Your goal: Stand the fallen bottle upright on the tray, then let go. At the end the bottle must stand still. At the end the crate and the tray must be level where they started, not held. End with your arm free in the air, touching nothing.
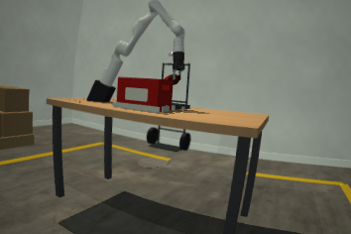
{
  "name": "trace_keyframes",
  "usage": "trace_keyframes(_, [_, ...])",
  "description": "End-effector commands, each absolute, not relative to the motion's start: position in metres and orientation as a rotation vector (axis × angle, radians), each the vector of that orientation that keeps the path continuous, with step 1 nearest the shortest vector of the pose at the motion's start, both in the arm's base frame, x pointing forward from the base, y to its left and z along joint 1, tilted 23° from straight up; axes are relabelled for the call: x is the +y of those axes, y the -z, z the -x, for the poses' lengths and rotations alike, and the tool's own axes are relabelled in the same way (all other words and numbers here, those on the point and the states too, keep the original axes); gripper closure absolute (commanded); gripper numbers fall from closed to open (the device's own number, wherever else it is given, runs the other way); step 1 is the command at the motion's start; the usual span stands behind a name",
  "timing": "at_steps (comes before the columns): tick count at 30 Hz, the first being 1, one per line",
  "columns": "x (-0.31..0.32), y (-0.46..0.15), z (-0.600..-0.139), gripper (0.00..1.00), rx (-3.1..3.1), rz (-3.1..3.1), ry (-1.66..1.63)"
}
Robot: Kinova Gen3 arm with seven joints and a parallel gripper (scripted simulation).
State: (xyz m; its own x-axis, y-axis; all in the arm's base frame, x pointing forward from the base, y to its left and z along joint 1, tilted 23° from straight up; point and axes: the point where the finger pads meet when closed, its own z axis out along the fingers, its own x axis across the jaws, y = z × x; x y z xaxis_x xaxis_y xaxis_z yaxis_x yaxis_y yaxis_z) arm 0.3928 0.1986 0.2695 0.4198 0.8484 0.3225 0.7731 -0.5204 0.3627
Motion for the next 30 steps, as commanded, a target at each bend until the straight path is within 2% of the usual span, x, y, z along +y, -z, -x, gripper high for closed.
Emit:
trace_keyframes(1, [0.1987, -0.2694, -0.3934, 1.00, 1.431, -2.516, -0.719])
trace_keyframes(30, [0.1956, -0.2664, -0.3911, 1.00, 1.401, -2.492, -0.717])
